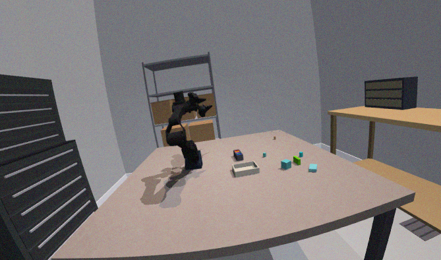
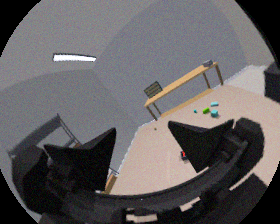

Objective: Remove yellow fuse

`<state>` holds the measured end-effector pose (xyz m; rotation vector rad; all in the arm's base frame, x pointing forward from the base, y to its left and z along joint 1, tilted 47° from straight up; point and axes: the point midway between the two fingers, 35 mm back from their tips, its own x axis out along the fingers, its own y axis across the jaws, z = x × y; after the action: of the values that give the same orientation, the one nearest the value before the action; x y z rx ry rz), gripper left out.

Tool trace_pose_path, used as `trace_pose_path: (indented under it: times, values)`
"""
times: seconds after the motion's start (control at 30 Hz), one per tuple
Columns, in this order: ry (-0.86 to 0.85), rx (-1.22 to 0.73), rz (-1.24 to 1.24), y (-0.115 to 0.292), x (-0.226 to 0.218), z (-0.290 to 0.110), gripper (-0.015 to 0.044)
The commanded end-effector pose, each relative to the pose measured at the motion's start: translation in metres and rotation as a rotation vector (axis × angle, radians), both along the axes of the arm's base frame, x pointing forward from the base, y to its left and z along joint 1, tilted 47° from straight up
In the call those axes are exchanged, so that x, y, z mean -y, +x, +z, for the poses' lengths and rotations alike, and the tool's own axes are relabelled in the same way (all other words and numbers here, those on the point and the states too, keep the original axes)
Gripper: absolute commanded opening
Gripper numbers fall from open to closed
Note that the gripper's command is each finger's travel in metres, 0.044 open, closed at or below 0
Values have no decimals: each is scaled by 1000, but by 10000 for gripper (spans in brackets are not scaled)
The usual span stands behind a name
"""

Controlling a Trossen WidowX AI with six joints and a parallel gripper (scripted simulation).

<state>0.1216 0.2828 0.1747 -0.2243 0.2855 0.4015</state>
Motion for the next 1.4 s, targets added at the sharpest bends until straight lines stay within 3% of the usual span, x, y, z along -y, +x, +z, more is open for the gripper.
trace_pose_path:
  times: [0.0,0.4,0.7,0.93,1.37]
  values:
    - [-5,-2,-2,1,0,-1,374]
    - [-406,-303,-276,87,26,-92,71]
    - [-696,-670,-619,148,109,-161,71]
    - [-870,-1024,-879,161,191,-202,71]
    - [-875,-1037,-888,168,197,-202,71]
